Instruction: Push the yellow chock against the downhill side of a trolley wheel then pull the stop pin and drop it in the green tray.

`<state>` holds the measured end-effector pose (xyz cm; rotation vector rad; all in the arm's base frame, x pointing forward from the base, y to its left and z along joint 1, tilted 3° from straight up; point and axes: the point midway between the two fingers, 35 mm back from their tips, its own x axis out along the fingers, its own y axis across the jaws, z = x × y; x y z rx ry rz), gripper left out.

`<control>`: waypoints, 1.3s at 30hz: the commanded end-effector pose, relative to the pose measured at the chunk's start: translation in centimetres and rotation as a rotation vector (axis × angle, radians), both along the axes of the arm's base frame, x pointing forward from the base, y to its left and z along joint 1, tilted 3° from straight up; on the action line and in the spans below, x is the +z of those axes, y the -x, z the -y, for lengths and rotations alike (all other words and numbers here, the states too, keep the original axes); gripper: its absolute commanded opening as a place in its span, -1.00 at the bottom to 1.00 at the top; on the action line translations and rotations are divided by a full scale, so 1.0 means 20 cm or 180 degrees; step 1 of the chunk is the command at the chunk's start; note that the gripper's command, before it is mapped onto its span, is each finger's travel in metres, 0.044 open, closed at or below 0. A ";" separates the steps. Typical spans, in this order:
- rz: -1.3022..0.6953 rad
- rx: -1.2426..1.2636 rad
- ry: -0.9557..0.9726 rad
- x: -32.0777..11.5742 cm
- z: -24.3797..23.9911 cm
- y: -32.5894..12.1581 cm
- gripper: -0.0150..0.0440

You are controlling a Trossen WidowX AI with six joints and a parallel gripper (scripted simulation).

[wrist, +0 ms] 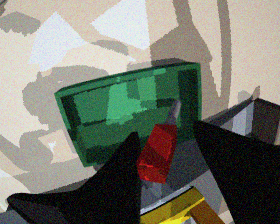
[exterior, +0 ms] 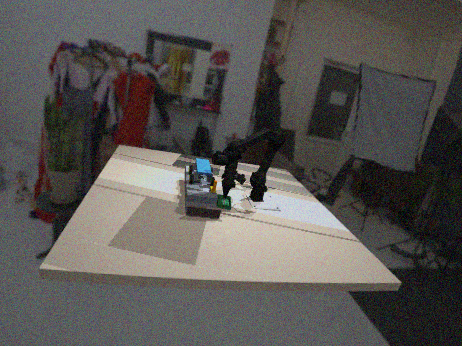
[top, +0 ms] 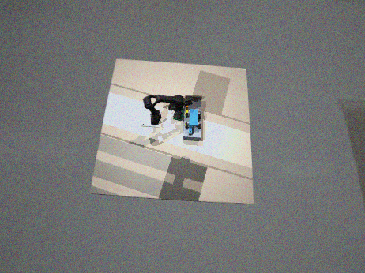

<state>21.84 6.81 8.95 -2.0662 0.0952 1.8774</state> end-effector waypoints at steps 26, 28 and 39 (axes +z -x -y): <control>0.0002 0.0015 -0.0004 -0.06 0.08 0.02 0.15; 0.0002 0.0015 -0.0004 -0.07 0.09 0.02 0.15; 0.0001 0.0015 -0.0002 -0.10 0.11 0.03 0.15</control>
